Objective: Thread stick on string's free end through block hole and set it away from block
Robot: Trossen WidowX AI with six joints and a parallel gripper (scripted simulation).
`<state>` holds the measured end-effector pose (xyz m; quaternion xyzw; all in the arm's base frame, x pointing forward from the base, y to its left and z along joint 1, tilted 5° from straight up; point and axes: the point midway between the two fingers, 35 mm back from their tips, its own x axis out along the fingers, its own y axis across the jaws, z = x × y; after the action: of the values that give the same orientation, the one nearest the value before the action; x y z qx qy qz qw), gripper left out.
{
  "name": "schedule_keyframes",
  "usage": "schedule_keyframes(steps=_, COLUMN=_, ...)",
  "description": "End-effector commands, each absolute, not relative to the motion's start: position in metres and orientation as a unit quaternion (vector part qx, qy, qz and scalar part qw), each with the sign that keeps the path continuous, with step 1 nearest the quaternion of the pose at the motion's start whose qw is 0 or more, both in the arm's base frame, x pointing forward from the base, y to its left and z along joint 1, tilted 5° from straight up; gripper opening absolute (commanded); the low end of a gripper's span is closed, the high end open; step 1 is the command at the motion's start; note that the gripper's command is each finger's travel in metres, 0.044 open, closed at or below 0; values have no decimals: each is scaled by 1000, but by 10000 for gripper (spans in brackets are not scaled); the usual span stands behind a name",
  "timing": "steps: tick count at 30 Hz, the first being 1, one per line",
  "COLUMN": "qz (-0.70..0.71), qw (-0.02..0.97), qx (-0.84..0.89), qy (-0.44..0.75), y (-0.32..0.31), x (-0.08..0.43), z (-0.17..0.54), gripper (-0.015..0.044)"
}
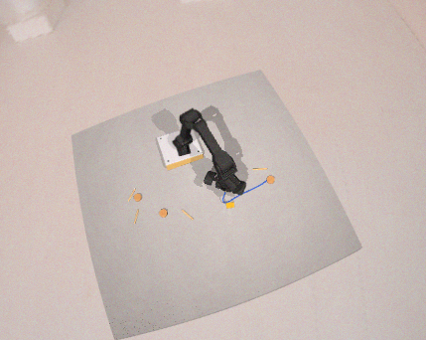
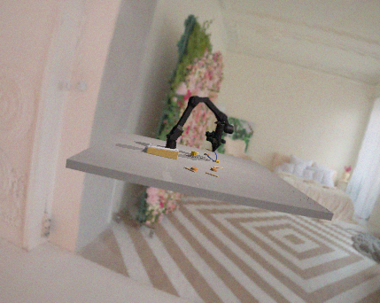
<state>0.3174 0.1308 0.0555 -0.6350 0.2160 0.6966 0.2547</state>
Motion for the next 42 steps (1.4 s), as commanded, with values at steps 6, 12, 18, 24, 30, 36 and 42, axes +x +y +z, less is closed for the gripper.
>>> schedule_keyframes(steps=6, qz=680, qw=256, qx=-650, qy=222, y=136, x=313, z=46, gripper=0)
schedule_keyframes(steps=12, qz=677, qw=256, qx=-653, qy=223, y=136, x=314, z=44, gripper=0)
schedule_keyframes(steps=18, qz=677, qw=256, qx=-653, qy=223, y=131, x=321, z=44, gripper=0)
schedule_keyframes(steps=24, qz=677, qw=256, qx=-653, qy=223, y=127, x=327, z=44, gripper=0)
schedule_keyframes(steps=30, qz=676, qw=256, qx=-654, qy=223, y=122, x=333, z=44, gripper=0)
schedule_keyframes(steps=36, qz=676, qw=256, qx=-654, qy=223, y=117, x=339, z=43, gripper=0)
schedule_keyframes(steps=42, qz=675, qw=256, qx=-655, qy=224, y=112, x=345, z=43, gripper=0)
